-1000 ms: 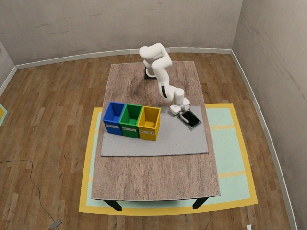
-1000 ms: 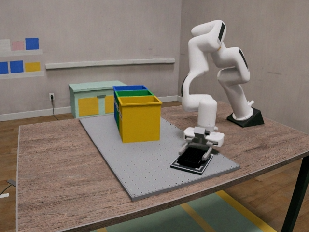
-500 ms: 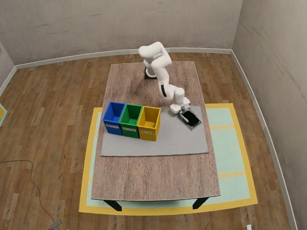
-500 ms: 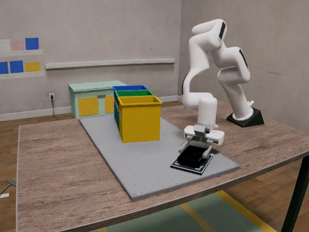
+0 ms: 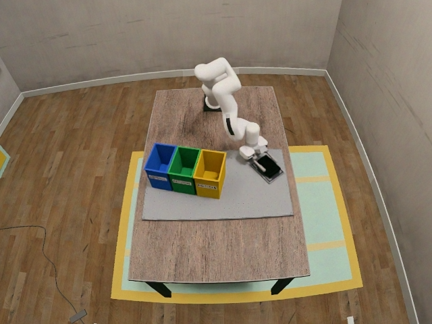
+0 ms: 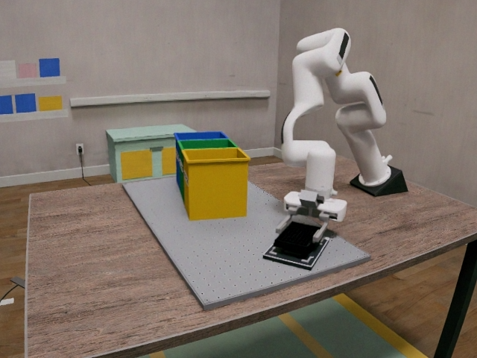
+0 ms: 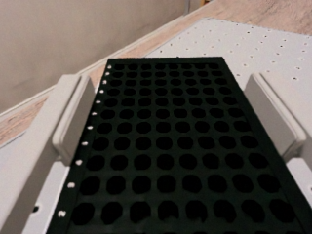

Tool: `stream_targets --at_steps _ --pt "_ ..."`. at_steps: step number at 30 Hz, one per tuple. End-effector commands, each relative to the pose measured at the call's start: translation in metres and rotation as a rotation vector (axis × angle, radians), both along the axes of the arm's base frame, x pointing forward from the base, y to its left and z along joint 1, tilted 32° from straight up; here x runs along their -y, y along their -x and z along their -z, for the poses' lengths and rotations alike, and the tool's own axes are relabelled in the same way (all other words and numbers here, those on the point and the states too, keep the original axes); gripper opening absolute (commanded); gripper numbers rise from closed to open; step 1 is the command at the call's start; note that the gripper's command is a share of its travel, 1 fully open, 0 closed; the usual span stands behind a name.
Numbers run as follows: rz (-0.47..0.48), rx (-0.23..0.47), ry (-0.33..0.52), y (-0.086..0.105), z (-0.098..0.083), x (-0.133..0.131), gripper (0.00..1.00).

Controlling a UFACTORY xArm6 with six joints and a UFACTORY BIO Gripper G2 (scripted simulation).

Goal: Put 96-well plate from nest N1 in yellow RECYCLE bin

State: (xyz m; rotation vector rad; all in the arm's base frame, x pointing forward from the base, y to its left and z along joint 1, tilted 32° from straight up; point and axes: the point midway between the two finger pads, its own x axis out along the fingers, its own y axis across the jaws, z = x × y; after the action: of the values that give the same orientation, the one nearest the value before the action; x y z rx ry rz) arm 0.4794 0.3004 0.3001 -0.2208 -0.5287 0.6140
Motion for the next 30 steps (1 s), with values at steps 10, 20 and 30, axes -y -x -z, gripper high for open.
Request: stream_targets --at_steps 10,20,30 --pt "-0.001 0.004 -0.003 0.009 -0.016 -0.001 0.00" --pt "-0.001 0.004 -0.003 0.018 -0.030 -0.002 0.00" --pt "-0.001 0.004 -0.003 0.025 -0.042 -0.003 0.00"
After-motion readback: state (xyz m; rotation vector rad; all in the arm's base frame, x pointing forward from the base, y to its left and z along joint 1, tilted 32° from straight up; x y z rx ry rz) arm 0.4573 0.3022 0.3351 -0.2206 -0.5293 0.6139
